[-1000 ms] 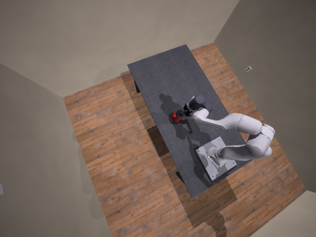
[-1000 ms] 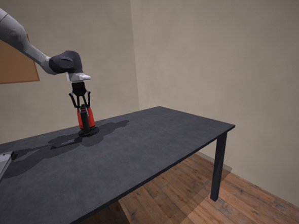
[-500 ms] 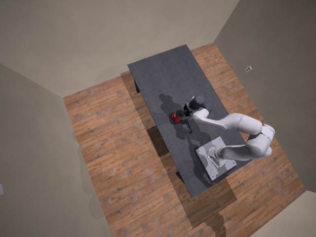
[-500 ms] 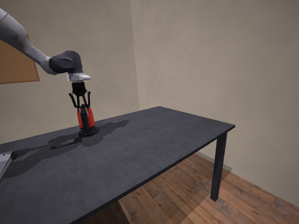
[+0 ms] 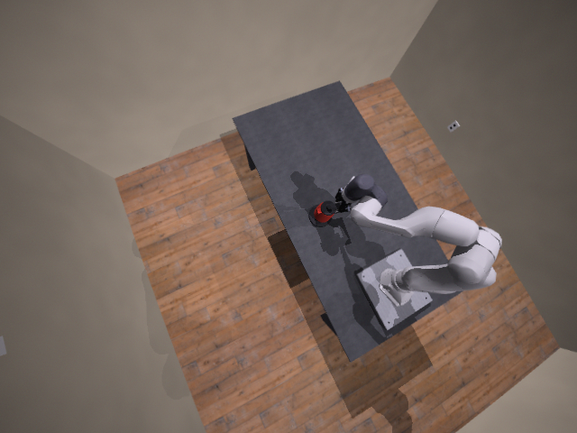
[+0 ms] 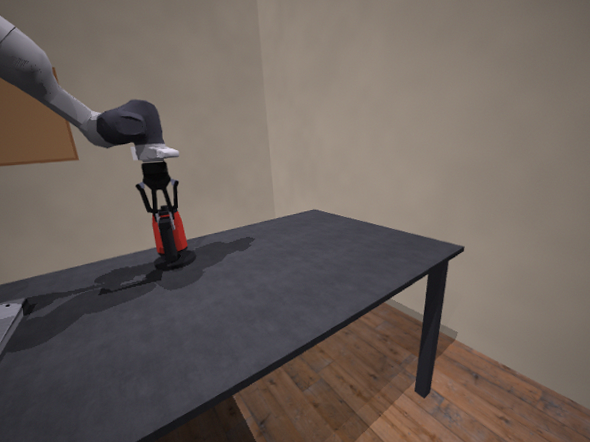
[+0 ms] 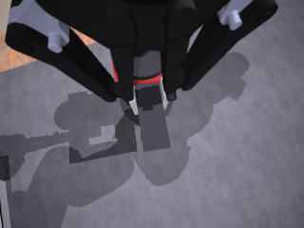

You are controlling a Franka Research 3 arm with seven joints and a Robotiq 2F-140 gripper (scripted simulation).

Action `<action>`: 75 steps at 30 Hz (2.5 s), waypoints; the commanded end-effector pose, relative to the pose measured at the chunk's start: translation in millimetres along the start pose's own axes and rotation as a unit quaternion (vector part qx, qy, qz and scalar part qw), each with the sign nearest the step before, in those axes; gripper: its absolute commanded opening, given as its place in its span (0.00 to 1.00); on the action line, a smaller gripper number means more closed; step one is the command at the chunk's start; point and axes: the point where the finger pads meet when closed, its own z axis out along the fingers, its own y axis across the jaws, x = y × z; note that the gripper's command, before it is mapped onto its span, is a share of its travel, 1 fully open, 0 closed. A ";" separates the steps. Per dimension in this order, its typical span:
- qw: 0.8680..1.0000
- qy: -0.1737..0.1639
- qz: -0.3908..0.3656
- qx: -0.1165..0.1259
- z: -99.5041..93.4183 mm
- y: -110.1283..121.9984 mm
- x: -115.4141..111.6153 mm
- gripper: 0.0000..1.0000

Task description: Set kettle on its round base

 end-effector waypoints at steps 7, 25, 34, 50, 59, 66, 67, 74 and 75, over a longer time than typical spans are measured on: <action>1.000 0.000 0.003 0.004 -3.0 -3.2 -1.0 0.00; 1.000 0.000 0.003 0.004 -3.0 -3.2 -1.0 0.00; 1.000 0.000 0.003 0.004 6.4 -3.3 -1.0 0.00; 1.000 0.000 0.003 0.004 17.4 -3.3 -1.1 0.00; 1.000 0.000 0.003 0.004 17.4 -3.3 -1.1 0.00; 1.000 0.000 0.003 0.004 17.4 -3.3 -1.1 0.00; 1.000 0.000 0.003 0.004 17.4 -3.3 -1.1 0.00; 1.000 0.000 0.003 0.004 17.4 -3.3 -1.1 0.00; 1.000 0.000 0.003 0.004 17.4 -3.3 -1.1 0.00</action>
